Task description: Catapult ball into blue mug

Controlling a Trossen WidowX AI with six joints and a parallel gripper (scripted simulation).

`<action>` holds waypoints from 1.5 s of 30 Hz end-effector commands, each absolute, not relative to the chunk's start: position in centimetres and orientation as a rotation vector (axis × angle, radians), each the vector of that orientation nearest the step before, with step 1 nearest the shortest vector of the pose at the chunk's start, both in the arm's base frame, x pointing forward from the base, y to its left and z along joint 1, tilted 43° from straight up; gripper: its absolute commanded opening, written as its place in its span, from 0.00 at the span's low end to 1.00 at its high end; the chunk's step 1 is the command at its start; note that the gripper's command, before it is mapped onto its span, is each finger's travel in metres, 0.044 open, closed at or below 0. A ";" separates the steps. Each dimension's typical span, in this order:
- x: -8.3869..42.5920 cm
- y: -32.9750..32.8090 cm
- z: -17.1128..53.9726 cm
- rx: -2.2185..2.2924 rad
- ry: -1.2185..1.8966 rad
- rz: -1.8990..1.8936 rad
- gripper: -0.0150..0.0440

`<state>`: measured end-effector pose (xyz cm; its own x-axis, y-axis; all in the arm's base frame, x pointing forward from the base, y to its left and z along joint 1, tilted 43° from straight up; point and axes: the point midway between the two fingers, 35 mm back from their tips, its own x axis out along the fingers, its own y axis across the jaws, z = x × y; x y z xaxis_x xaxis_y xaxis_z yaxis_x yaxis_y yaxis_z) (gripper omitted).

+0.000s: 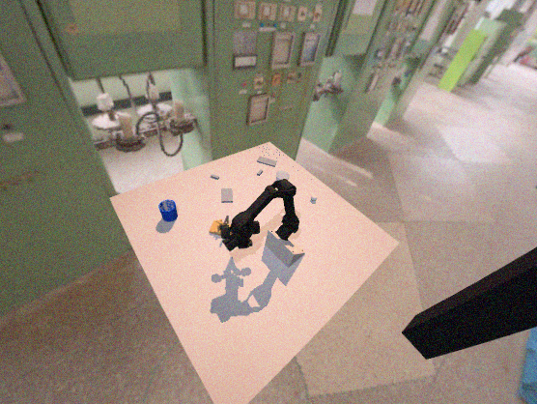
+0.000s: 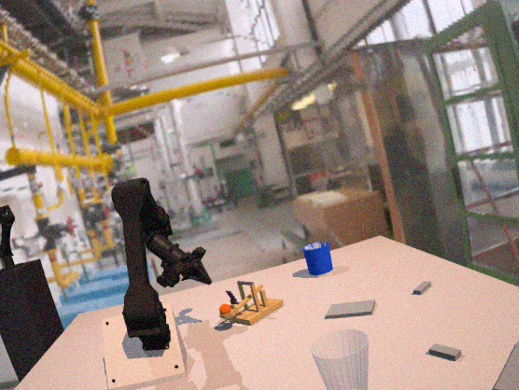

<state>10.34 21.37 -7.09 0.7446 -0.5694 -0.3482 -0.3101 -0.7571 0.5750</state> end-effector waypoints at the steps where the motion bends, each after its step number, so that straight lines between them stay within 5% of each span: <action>1: 10.3 21.1 -6.8 2.427 -0.645 -0.692 0.25; 45: 11.3 17.1 -12.0 2.428 -0.645 -0.692 0.25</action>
<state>11.18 17.59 -11.64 0.7523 -0.5662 -0.3368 -0.2973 -0.7480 0.5934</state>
